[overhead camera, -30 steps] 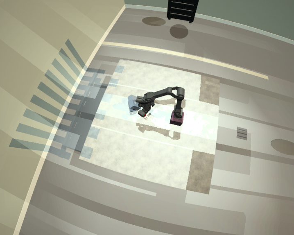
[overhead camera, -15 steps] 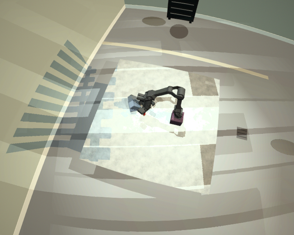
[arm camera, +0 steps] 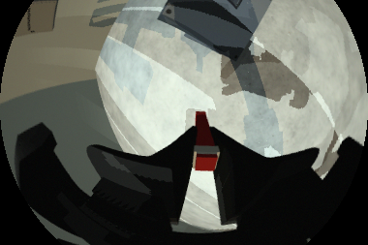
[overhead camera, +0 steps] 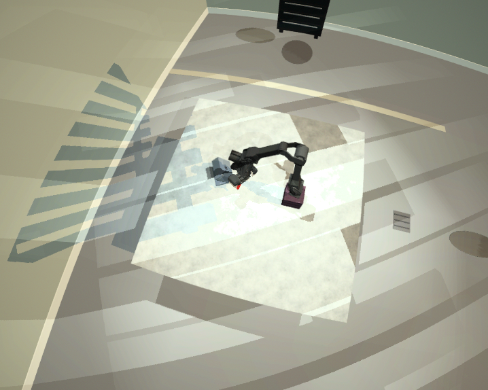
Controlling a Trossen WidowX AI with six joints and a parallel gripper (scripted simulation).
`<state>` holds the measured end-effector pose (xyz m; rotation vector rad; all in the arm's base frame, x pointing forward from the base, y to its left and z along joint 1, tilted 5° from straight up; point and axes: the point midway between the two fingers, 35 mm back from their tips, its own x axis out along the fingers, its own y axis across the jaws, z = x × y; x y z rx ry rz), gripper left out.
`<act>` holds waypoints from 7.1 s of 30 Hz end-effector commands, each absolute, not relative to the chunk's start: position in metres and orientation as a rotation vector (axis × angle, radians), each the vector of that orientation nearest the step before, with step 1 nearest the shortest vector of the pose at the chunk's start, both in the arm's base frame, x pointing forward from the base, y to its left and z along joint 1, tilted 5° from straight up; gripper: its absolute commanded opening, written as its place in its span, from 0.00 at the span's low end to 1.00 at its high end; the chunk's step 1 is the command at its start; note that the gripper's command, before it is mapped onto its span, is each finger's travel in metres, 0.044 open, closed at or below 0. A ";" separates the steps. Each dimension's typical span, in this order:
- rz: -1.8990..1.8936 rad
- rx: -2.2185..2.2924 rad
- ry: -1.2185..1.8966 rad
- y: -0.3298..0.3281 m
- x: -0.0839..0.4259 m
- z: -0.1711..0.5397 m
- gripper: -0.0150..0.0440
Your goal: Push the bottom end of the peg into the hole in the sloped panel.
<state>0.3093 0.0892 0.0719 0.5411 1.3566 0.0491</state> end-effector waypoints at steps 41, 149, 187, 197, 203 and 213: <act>0.045 0.812 1.217 0.045 0.330 0.083 0.25; 0.066 1.171 0.873 -0.026 0.376 0.084 0.25; 0.072 1.171 0.871 -0.015 0.390 0.073 0.25; 0.072 1.171 0.871 -0.013 0.394 0.070 0.25; 0.073 1.171 0.870 -0.012 0.396 0.068 0.25; 0.073 1.171 0.870 -0.009 0.401 0.064 0.25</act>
